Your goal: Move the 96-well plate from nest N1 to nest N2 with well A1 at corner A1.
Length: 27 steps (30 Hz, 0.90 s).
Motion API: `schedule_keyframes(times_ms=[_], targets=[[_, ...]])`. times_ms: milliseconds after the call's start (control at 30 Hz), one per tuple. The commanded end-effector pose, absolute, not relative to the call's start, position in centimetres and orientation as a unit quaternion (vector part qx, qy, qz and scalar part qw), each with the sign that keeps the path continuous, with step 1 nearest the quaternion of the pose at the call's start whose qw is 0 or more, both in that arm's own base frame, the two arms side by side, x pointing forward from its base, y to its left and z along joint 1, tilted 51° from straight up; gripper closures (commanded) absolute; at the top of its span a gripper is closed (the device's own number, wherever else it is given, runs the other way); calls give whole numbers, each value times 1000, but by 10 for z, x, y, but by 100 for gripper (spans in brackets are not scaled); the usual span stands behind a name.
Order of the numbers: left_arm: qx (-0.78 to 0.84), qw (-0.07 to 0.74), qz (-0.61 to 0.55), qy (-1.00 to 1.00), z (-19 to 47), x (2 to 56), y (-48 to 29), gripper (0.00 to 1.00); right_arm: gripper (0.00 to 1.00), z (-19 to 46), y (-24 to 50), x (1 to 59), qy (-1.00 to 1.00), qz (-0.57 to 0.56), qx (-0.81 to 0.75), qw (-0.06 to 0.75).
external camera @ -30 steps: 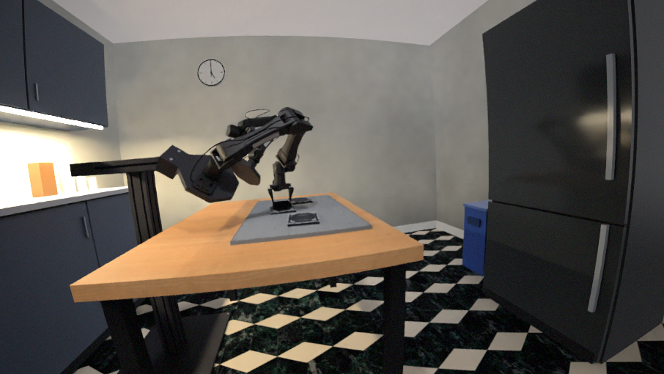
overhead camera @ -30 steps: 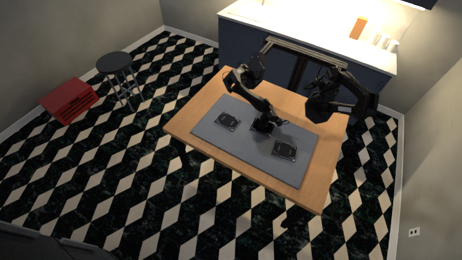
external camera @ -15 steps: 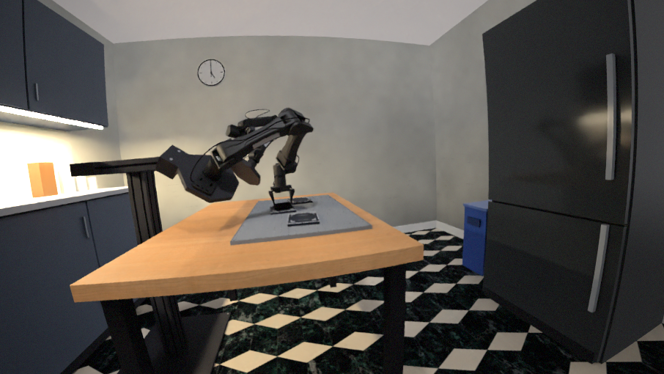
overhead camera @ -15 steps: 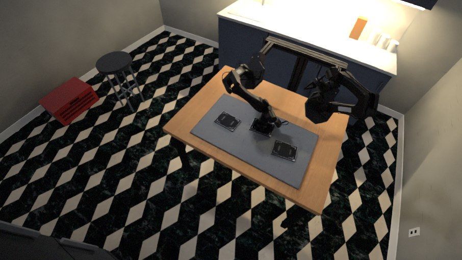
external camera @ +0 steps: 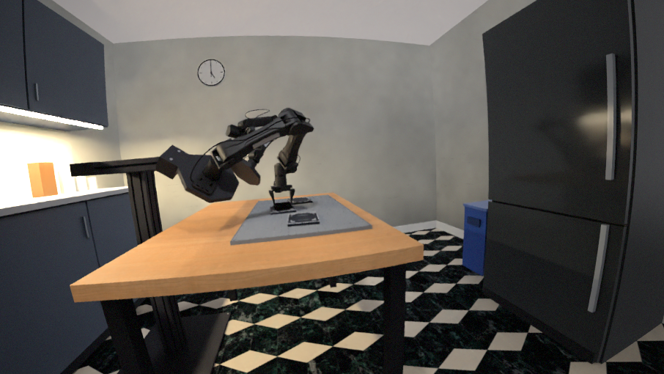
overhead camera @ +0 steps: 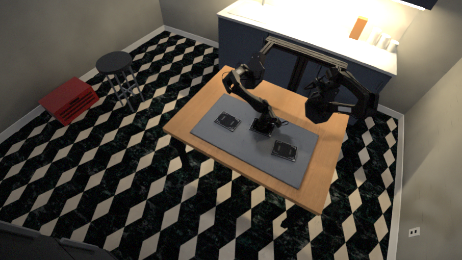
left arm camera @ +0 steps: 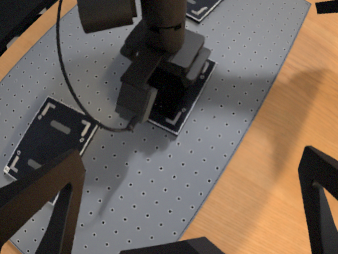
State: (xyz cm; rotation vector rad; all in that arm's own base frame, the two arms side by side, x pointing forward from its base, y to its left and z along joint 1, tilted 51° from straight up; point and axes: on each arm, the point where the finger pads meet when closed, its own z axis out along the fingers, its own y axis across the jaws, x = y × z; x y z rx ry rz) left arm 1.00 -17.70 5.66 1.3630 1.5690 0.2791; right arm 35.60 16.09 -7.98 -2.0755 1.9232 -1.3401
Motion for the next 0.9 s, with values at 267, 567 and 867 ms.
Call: schedule_keyframes(times_ms=[267, 567, 867], targets=[[564, 504, 104, 646, 61, 0, -185, 0, 22, -71, 172, 353, 619, -421, -664, 10], [564, 504, 104, 646, 61, 0, -185, 0, 22, -70, 173, 352, 619, -421, -664, 10], [564, 504, 104, 646, 61, 0, -185, 0, 22, -70, 173, 352, 618, -421, -664, 9]])
